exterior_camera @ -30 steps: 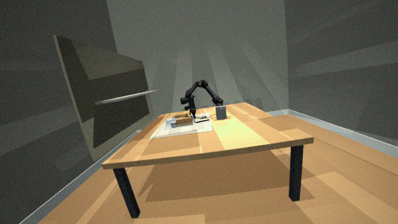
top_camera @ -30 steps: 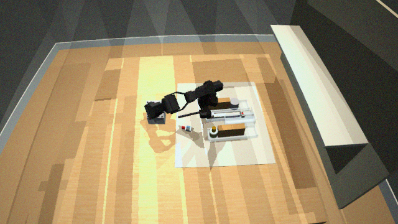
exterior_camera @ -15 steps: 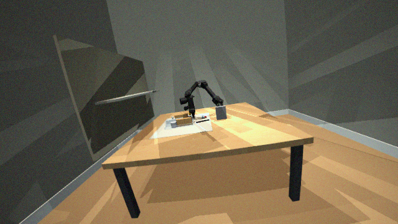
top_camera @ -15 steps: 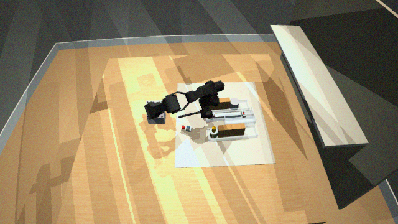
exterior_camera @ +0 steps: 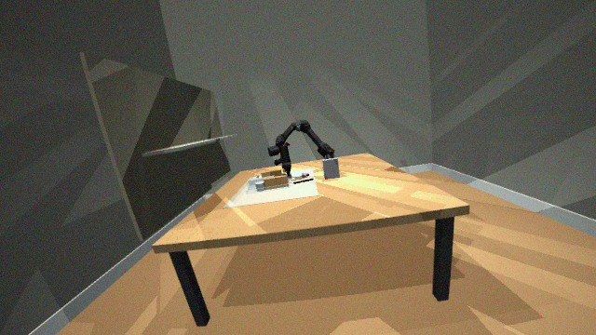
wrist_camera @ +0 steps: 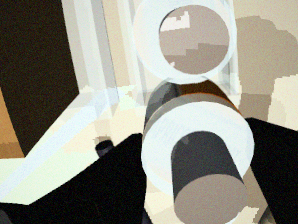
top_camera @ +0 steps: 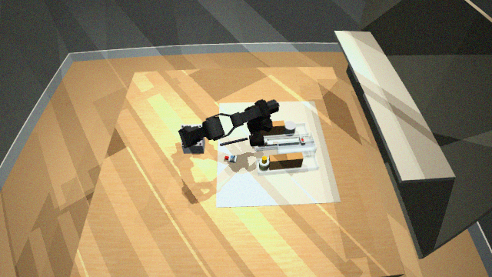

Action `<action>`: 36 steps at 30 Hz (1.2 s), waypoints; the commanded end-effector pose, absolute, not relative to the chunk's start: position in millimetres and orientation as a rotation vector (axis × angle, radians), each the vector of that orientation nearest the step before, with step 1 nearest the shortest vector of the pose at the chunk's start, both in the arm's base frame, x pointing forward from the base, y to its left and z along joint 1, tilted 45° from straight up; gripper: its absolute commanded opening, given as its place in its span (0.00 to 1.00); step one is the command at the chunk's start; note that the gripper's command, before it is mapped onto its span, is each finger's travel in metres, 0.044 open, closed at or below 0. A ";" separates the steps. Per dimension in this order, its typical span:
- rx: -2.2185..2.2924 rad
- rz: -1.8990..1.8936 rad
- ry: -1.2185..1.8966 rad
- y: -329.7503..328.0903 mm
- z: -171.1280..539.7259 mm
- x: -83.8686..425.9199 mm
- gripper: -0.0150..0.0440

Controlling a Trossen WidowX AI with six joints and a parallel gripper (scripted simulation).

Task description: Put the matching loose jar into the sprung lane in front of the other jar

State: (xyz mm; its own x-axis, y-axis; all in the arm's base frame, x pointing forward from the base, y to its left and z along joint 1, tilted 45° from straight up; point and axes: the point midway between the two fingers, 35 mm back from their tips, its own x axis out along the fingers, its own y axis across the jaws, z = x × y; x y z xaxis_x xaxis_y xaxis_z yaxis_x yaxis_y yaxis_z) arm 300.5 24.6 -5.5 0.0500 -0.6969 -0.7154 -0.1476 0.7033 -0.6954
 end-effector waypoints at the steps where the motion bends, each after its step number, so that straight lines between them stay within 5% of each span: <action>1: -0.726 -0.485 1.462 26.4 -3.0 310.1 0.25; 36: -0.726 -0.485 1.461 29.5 -0.4 325.9 0.25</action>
